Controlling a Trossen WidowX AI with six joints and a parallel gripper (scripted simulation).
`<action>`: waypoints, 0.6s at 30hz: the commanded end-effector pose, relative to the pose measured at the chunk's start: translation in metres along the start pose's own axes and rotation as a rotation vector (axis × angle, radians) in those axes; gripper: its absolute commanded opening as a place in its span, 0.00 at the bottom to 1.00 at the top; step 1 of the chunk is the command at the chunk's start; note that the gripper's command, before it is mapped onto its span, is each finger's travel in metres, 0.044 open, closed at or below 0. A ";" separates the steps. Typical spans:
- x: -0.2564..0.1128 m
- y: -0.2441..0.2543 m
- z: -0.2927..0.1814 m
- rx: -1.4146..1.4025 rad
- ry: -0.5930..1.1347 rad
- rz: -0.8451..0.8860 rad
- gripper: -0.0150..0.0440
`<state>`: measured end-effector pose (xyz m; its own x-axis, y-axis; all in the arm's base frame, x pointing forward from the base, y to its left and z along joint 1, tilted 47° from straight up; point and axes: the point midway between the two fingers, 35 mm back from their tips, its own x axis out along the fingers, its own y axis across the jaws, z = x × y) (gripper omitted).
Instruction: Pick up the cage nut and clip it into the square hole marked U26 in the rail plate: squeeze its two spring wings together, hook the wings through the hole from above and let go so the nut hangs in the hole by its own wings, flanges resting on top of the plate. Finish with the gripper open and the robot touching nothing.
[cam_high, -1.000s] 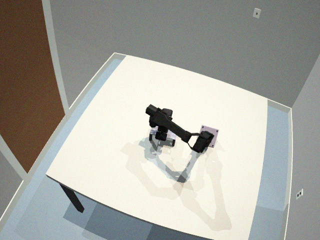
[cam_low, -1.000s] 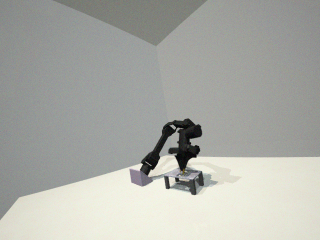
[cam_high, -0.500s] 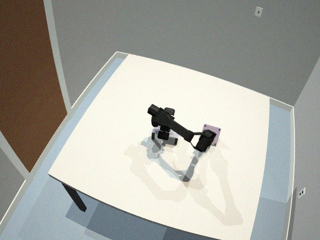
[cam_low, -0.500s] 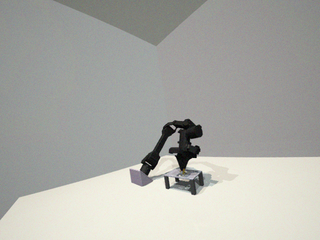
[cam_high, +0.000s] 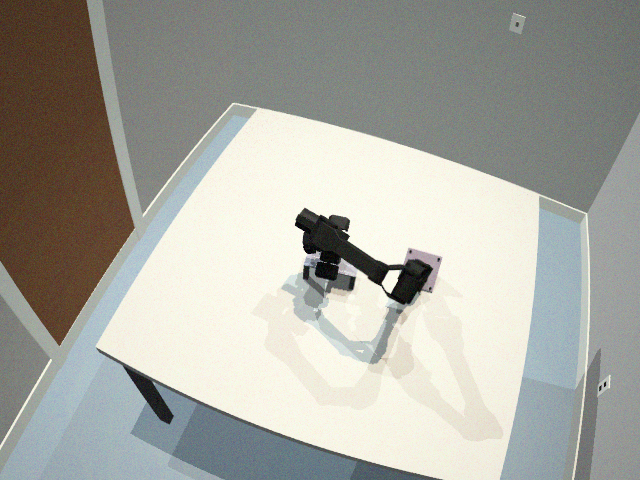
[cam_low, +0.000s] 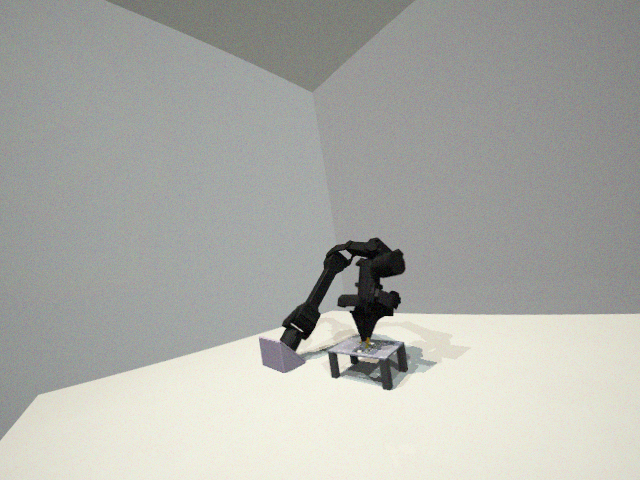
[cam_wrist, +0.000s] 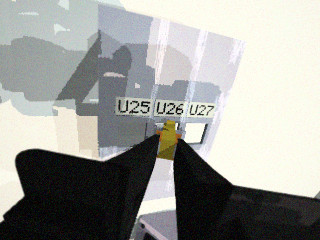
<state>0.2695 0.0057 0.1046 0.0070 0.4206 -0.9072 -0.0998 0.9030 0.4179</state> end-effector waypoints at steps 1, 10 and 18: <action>0.000 -0.001 0.000 0.002 0.001 -0.007 0.32; 0.000 -0.001 -0.001 0.002 0.001 -0.007 0.32; 0.000 0.000 0.000 0.003 0.001 -0.020 0.32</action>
<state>0.2693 0.0059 0.1040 0.0061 0.4139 -0.9103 -0.0986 0.9061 0.4113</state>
